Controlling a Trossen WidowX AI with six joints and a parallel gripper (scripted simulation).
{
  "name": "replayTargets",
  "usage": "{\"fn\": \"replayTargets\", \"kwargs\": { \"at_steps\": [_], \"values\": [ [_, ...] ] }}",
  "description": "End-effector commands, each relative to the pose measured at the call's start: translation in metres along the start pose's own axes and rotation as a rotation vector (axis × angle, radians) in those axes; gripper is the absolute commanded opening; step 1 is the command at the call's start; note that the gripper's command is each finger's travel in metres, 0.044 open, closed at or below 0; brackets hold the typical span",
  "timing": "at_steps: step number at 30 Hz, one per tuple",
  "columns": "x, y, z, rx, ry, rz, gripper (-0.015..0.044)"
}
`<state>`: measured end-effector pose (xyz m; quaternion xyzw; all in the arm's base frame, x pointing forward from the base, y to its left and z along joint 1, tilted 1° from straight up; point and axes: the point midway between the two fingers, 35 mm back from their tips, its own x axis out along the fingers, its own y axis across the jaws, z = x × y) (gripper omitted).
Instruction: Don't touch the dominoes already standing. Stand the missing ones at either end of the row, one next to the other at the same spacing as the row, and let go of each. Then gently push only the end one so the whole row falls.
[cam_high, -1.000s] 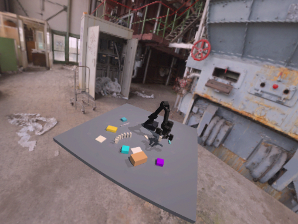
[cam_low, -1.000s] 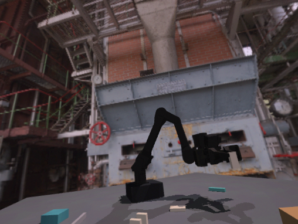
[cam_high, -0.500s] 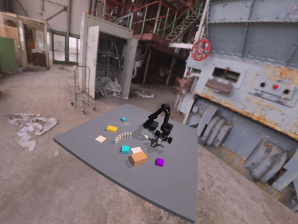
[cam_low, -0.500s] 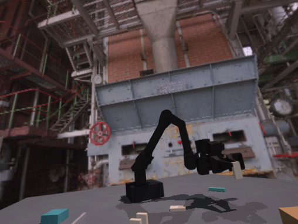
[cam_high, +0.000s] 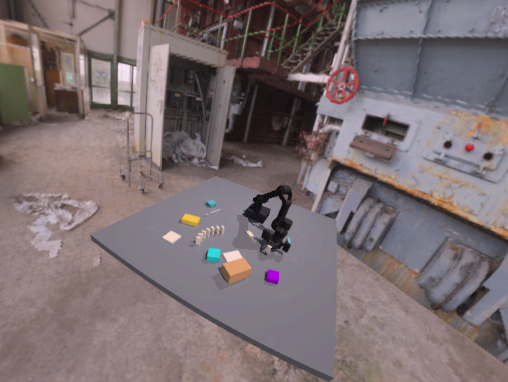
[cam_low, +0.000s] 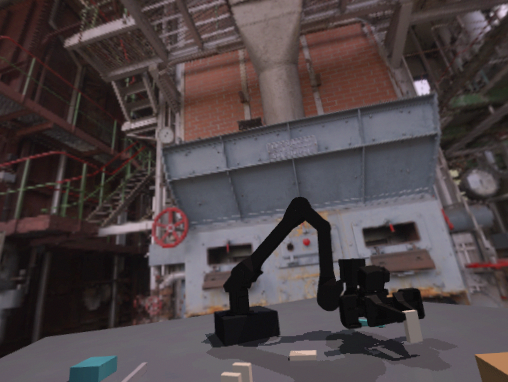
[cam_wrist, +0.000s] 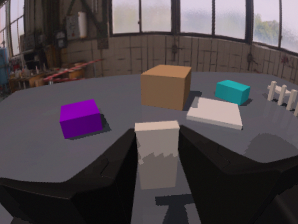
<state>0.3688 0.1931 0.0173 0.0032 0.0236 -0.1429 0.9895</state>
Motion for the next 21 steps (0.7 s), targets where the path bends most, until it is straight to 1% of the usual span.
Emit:
{"fn": "replayTargets", "kwargs": {
  "at_steps": [1, 13, 21],
  "values": [
    [0.0008, -0.0003, -0.0142, 0.004, 0.007, 0.006, 0.0107],
    [0.0008, -0.0006, -0.017, 0.003, 0.009, 0.006, 0.0107],
    [0.0008, -0.0006, -0.017, 0.003, 0.009, 0.006, 0.0317]
  ]
}}
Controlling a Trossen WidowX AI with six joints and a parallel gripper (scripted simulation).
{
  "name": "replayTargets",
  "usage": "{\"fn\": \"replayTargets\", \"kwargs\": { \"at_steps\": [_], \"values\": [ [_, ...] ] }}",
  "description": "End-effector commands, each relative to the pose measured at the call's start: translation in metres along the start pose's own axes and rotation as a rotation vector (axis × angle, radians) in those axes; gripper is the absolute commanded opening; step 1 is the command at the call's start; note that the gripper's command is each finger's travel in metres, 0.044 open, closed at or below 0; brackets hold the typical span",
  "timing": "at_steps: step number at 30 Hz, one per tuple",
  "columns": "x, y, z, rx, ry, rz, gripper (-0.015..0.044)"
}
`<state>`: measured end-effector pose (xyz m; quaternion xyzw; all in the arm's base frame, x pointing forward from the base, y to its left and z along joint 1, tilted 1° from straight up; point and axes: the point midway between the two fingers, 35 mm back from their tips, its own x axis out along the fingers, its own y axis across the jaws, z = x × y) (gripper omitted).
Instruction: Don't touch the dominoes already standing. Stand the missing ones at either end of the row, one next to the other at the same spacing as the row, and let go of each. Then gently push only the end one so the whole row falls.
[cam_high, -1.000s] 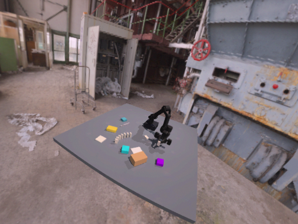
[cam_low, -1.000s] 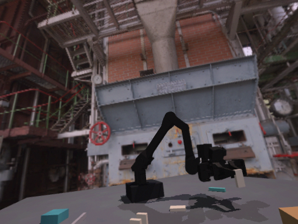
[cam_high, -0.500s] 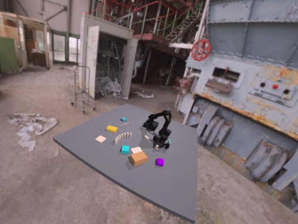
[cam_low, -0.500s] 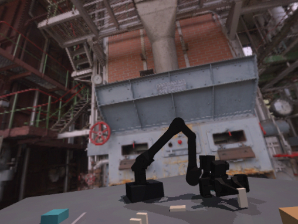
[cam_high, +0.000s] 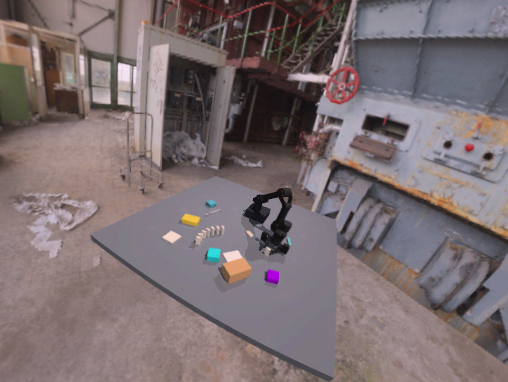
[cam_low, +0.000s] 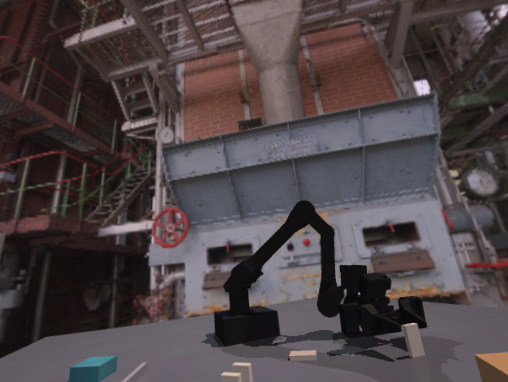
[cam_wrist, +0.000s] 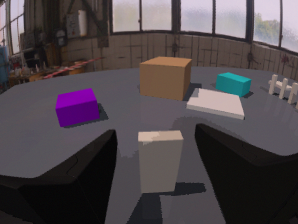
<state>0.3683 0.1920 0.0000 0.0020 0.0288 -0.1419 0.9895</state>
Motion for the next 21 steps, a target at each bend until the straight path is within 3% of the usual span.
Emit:
{"fn": "replayTargets", "kwargs": {
  "at_steps": [1, 5, 17, 21],
  "values": [
    [0.0, 0.001, 0.0, 0.007, -0.001, 0.004, 0.0343],
    [0.0, 0.001, 0.0, 0.007, -0.001, 0.004, 0.044],
    [-0.002, -0.001, 0.05, -0.001, 0.002, 0.001, 0.044],
    [0.022, 0.016, 0.048, -0.038, 0.066, 0.036, 0.044]
  ]
}}
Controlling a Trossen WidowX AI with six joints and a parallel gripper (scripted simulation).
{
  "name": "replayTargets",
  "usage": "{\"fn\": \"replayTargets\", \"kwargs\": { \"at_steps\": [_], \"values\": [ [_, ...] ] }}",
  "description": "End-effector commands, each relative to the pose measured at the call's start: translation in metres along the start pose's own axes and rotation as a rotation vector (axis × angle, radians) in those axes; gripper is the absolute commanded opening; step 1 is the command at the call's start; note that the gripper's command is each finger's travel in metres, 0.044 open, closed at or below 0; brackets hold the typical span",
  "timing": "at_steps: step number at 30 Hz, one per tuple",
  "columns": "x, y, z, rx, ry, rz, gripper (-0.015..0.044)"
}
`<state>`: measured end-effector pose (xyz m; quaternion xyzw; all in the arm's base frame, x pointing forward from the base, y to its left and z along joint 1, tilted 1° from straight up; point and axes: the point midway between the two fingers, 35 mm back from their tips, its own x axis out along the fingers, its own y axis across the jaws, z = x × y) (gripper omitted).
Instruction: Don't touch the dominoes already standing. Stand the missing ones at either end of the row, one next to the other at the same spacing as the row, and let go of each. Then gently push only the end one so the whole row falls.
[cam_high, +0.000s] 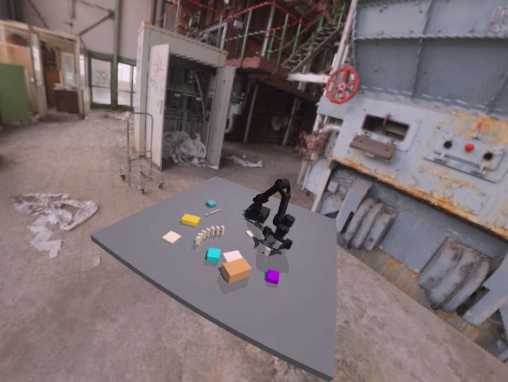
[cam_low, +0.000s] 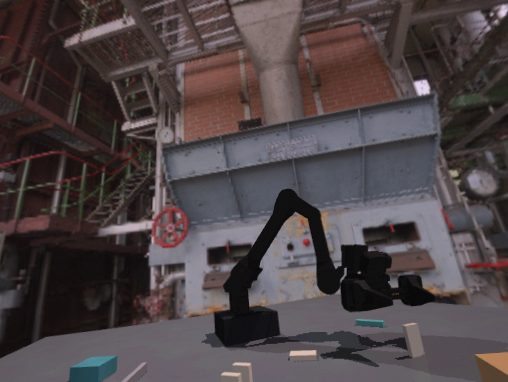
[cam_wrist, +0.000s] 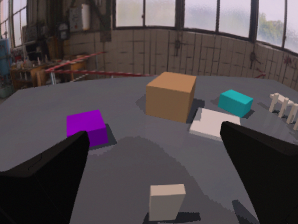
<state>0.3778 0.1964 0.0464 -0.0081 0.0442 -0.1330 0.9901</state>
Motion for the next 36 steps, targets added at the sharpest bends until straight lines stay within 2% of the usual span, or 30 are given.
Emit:
{"fn": "replayTargets", "kwargs": {
  "at_steps": [1, 7, 14, 16, 26, 36],
  "values": [
    [0.028, 0.015, 0.002, -0.027, 0.07, 0.033, 0.044],
    [0.072, 0.035, 0.006, -0.062, 0.269, 0.108, 0.044],
    [0.09, 0.044, 0.006, -0.066, 0.637, 0.18, 0.044],
    [0.095, 0.05, 0.018, -0.011, 0.692, 0.206, 0.044],
    [0.076, 0.032, 0.028, 0.037, 1.032, 0.183, 0.044],
    [0.03, -0.003, 0.045, 0.067, 1.382, 0.074, 0.044]
  ]
}}
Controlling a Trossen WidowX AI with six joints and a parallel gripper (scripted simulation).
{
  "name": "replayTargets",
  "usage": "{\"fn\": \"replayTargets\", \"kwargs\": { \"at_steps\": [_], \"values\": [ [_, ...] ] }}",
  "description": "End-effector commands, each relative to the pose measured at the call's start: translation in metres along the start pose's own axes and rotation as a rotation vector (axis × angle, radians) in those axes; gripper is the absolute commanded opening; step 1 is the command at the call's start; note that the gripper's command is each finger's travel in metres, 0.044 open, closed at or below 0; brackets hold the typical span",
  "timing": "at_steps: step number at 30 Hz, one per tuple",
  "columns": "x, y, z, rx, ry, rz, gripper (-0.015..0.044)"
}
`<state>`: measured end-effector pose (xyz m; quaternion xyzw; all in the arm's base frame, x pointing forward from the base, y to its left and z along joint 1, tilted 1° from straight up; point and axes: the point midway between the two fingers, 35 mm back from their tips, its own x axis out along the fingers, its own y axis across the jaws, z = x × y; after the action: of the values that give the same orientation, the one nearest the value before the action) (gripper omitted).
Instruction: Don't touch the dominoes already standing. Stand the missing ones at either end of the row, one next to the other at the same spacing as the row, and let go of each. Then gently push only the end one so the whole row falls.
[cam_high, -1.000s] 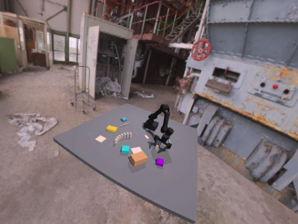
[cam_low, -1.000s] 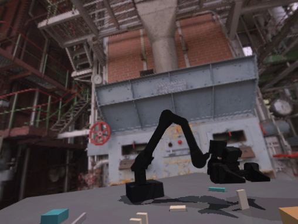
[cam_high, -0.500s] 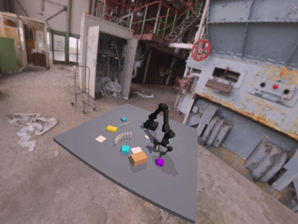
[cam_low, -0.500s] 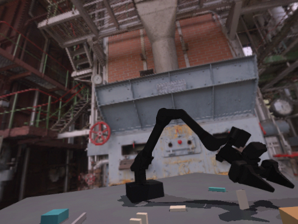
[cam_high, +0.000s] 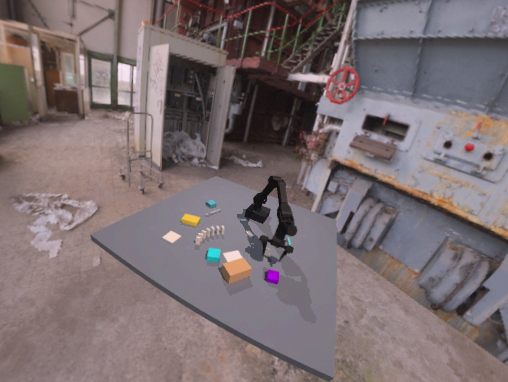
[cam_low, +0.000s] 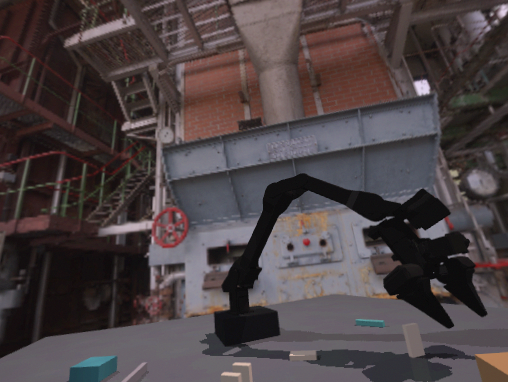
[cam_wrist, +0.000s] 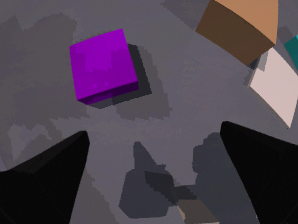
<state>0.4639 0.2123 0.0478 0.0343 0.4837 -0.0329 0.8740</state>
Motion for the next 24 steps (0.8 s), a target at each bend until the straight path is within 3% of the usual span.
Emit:
{"fn": "replayTargets", "kwargs": {
  "at_steps": [1, 18, 24],
  "values": [
    [-0.065, -0.032, -0.024, 0.178, 0.466, -0.028, 0.044],
    [-0.075, -0.037, -0.031, 0.191, 0.527, -0.049, 0.044],
    [-0.043, -0.036, -0.048, 0.191, 0.527, -0.049, 0.044]
  ]
}}
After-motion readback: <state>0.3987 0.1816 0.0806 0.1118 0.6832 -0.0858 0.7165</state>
